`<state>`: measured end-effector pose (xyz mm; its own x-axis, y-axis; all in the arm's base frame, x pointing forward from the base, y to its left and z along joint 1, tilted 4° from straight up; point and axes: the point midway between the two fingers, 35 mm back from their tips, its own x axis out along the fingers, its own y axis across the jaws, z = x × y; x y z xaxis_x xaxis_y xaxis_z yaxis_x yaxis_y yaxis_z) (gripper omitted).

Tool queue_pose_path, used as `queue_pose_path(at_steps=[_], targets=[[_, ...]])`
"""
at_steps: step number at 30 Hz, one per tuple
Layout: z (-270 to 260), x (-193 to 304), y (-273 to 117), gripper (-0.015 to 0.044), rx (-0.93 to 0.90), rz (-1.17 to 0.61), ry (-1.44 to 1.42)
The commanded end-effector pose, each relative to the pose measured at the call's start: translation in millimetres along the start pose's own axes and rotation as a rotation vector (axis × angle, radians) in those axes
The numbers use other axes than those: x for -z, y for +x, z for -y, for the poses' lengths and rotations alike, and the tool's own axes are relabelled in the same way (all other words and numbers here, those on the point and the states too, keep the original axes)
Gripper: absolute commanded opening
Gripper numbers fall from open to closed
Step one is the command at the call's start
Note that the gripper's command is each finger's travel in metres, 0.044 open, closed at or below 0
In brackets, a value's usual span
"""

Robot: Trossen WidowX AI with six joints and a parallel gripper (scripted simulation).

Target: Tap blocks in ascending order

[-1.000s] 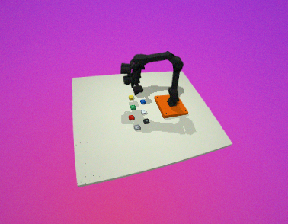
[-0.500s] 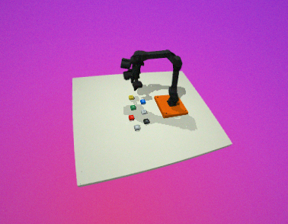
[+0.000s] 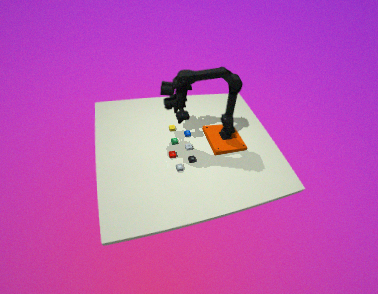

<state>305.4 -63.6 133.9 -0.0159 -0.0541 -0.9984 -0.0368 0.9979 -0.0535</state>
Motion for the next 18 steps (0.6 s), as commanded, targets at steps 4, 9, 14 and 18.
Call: queue_pose_path(at_steps=[4, 9, 14, 18], targets=[[-90, 27, -2, 0.0400, -0.012, 0.003, -0.016], [-119, 45, 0, 0.0400, -0.013, 0.001, -0.017], [-120, 42, 34, 0.0295, -0.013, 0.001, -0.017], [-120, 45, 79, 0.0190, -0.013, 0.001, -0.017]])
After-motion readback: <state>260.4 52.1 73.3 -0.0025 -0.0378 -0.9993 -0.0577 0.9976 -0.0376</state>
